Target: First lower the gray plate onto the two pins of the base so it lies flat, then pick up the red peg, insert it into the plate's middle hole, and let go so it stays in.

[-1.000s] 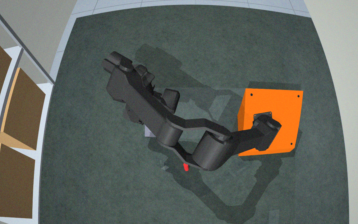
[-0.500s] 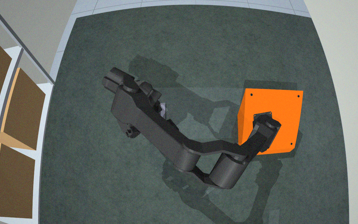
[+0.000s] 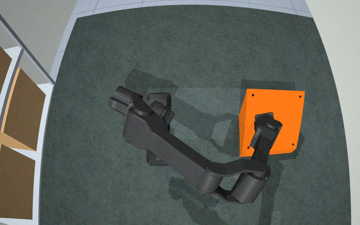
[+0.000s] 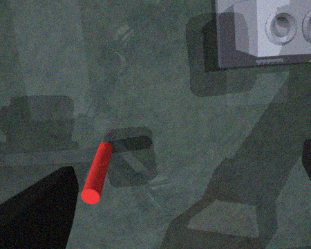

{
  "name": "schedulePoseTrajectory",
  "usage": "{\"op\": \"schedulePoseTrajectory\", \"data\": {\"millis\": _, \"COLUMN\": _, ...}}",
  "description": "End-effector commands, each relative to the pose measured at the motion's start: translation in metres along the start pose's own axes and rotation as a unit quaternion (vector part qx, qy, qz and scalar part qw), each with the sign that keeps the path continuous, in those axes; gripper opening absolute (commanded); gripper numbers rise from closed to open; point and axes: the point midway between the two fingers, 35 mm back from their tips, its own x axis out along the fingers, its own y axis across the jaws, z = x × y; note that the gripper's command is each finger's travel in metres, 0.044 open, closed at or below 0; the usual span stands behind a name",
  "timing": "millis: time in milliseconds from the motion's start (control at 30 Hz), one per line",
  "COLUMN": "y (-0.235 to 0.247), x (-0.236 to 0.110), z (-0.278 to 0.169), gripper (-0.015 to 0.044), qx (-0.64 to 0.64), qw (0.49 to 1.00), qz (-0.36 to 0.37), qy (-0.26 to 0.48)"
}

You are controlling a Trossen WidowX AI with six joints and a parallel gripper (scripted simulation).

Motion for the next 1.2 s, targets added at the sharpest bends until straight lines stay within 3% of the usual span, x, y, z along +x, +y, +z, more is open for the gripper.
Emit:
{"op": "schedulePoseTrajectory", "data": {"millis": 0, "y": 0.051, "x": 0.007, "z": -0.040, "gripper": 0.0440, "qx": 0.370, "qw": 0.929, "qz": 0.013, "qy": 0.008}}
{"op": "schedulePoseTrajectory", "data": {"millis": 333, "y": 0.067, "x": 0.010, "z": -0.058, "gripper": 0.0440, "qx": 0.555, "qw": 0.832, "qz": 0.012, "qy": 0.012}}
{"op": "schedulePoseTrajectory", "data": {"millis": 1067, "y": 0.064, "x": 0.010, "z": -0.061, "gripper": 0.0440, "qx": 0.558, "qw": 0.830, "qz": 0.012, "qy": 0.013}}
{"op": "schedulePoseTrajectory", "data": {"millis": 1167, "y": 0.065, "x": 0.030, "z": -0.061, "gripper": 0.0440, "qx": 0.558, "qw": 0.830, "qz": 0.012, "qy": 0.012}}
